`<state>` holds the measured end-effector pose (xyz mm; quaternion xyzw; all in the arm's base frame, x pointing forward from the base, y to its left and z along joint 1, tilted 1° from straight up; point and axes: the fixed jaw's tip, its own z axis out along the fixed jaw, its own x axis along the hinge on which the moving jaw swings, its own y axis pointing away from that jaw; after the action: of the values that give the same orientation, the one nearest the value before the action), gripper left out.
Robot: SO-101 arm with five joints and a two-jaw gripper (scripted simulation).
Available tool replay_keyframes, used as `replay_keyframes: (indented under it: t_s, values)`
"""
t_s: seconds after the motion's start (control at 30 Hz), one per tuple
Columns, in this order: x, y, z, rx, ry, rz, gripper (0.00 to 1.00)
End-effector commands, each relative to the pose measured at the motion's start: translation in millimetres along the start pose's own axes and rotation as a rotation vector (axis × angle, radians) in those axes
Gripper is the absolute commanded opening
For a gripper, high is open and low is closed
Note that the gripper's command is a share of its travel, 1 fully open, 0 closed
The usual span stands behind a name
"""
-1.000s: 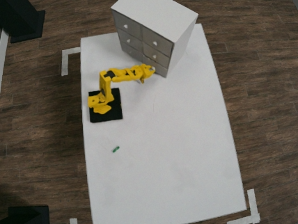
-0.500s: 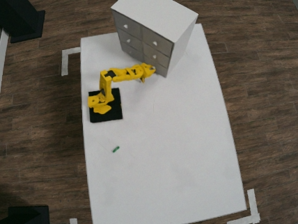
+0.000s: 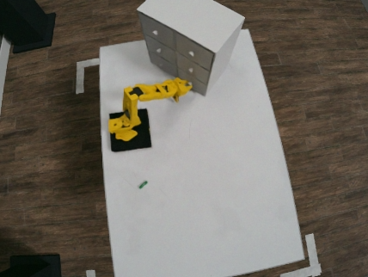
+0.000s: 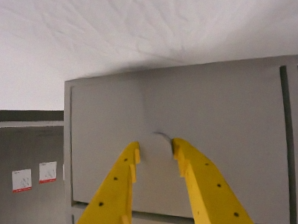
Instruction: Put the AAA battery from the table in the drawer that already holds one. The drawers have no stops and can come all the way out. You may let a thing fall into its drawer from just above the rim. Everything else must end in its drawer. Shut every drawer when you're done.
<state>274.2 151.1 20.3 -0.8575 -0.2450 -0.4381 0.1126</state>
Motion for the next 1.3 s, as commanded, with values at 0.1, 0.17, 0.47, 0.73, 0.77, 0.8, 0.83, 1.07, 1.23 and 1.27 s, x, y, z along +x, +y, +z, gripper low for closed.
replay_keyframes:
  t_s: [0.1,0.17,0.47,0.73,0.77,0.8,0.83,1.07,1.23,1.27]
  values:
    - [2.5,-1.9,2.4,0.005,0.006,0.007,0.00]
    - [2.2,-1.5,1.8,0.004,0.006,0.006,0.00]
    - [1.3,0.2,-0.5,-0.001,0.005,0.002,0.00]
    - [1.3,0.2,-0.5,-0.001,0.005,0.002,0.03]
    - [1.3,0.2,-0.5,-0.001,0.005,0.002,0.04]
    - [1.3,0.2,-0.5,-0.001,0.005,0.002,0.05]
    - [1.3,0.2,-0.5,-0.001,0.005,0.002,0.06]
    - [1.3,0.2,-0.5,-0.001,0.005,0.002,0.11]
    - [1.3,0.2,-0.5,-0.001,0.005,0.002,0.13]
    - [1.3,0.2,-0.5,-0.001,0.005,0.002,0.14]
